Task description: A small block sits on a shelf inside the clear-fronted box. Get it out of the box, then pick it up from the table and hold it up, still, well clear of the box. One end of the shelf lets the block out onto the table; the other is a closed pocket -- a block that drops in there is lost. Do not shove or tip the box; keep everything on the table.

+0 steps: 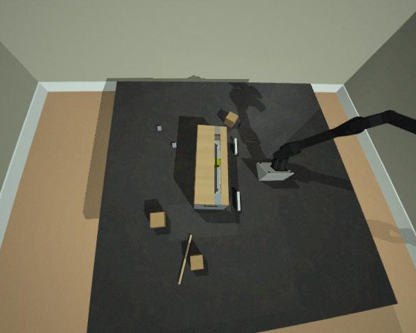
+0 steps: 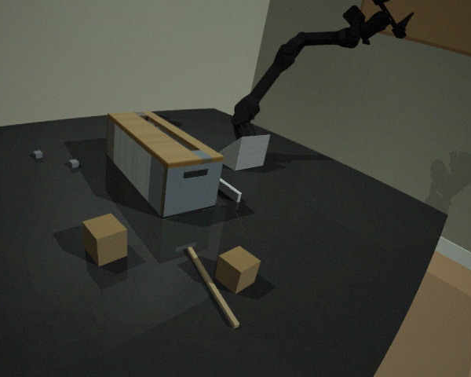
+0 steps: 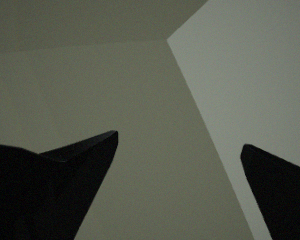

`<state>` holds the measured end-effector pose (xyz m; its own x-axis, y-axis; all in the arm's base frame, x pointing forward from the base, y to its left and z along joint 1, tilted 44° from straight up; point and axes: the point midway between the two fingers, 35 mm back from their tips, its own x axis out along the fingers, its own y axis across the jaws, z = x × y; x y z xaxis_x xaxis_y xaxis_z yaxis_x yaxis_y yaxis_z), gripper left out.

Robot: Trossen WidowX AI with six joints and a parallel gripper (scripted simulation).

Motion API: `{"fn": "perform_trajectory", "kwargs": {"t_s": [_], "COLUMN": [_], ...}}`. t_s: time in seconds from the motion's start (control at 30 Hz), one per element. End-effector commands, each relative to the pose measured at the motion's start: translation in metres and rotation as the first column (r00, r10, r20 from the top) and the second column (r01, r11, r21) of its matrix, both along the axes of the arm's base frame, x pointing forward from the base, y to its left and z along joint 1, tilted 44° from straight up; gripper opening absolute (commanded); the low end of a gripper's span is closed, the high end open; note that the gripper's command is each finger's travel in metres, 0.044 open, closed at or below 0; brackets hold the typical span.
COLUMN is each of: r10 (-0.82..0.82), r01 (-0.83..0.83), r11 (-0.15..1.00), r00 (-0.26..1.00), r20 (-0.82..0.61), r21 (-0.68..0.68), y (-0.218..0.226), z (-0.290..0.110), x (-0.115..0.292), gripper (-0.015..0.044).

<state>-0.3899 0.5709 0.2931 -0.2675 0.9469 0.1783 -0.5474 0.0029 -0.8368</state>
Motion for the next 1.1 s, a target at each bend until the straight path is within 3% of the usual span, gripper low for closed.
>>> {"fn": "perform_trajectory", "kwargs": {"t_s": [0.0, 0.3, 0.57, 0.8, 1.07], "r10": [-0.003, -0.191, -0.466, -0.700, -0.854], "r01": [0.003, 0.142, 0.271, 0.342, 0.365], "r11": [1.000, 0.959, 0.840, 0.692, 0.505], "r00": [1.000, 0.962, 0.803, 0.531, 0.081], "r20": [-0.004, -0.193, -0.372, -0.477, -0.514], "r21": [-0.005, -0.244, -0.469, -0.635, -0.782], "y": [0.002, 0.056, 0.075, 0.056, -0.005], "z": [0.000, -0.023, -0.051, -0.076, -0.103], "x": [0.003, 0.130, 0.274, 0.399, 0.529], "gripper": [0.0400, 0.0400, 0.0400, 0.0400, 0.0400]}}
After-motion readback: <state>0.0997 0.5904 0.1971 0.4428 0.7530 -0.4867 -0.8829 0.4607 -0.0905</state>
